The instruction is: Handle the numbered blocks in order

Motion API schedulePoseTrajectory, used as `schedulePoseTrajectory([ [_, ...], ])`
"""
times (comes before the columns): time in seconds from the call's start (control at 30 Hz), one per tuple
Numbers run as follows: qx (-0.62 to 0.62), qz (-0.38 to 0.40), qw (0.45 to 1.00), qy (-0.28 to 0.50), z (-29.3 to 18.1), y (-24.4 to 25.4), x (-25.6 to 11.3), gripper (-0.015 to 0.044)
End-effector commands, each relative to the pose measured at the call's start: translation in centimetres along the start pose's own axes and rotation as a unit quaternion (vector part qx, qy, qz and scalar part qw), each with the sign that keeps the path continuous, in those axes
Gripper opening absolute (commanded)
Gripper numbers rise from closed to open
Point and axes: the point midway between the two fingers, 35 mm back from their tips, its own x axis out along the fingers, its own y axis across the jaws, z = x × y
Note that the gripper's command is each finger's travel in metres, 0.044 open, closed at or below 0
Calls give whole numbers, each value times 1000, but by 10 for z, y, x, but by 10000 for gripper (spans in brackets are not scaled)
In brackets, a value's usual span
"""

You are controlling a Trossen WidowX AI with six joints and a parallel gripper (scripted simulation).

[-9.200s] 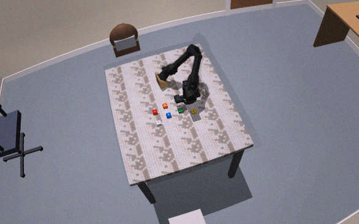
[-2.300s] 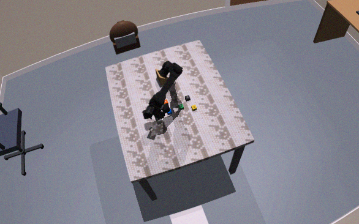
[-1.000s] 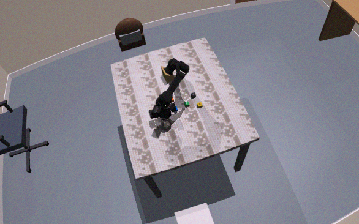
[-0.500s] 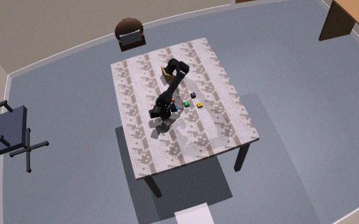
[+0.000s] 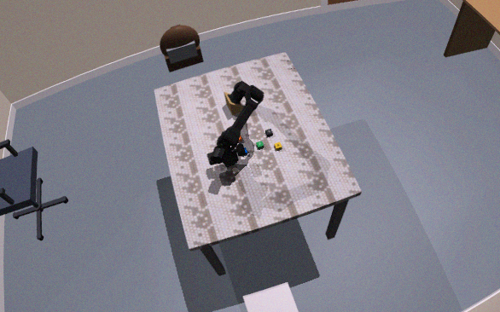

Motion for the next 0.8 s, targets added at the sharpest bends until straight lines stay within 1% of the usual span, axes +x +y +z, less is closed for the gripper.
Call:
schedulePoseTrajectory([
  [0.0, 6, 1, 1000, -3, 0, 1, -2, 120],
  [0.33, 0, 1, 1000, -1, 0, 0, -14, 120],
  [0.77, 0, 1, 1000, -1, 0, 0, -14, 120],
])
